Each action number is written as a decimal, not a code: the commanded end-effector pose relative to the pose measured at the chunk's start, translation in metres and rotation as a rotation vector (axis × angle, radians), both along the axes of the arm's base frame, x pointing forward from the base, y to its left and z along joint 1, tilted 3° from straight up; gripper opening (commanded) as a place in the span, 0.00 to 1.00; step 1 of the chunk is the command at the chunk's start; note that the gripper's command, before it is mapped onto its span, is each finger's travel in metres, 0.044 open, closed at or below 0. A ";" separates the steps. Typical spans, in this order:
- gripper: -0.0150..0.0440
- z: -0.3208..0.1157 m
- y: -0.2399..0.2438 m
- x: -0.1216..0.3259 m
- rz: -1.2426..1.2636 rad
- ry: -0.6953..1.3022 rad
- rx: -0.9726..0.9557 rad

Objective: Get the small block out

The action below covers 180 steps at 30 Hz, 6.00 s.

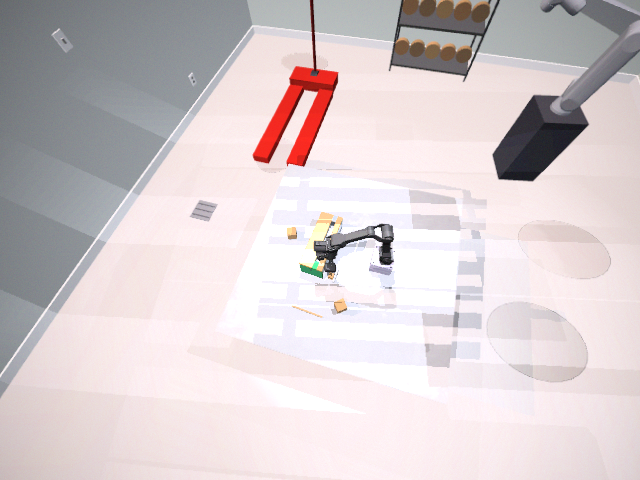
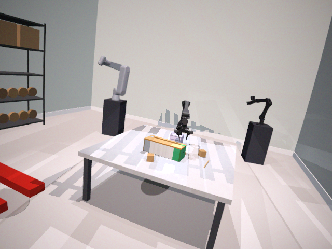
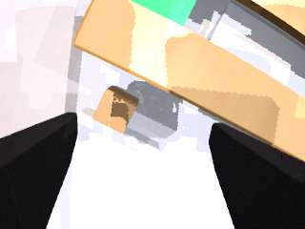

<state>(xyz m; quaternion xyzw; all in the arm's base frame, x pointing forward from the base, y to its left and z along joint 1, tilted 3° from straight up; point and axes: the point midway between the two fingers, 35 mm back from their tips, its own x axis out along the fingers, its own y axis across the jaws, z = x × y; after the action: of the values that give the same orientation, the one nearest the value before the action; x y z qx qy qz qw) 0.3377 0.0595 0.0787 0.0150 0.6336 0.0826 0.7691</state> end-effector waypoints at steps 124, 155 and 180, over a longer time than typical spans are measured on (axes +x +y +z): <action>0.25 -0.133 0.042 -0.019 2.671 -0.176 -0.859; 0.25 -0.033 0.034 -0.044 2.885 -0.309 -0.934; 0.25 0.018 0.025 -0.092 3.159 -0.492 -1.113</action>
<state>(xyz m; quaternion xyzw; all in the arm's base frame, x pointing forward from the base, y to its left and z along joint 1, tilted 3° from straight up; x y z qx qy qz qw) 0.2508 0.0860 0.0951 0.8527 0.1374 -0.4995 0.0669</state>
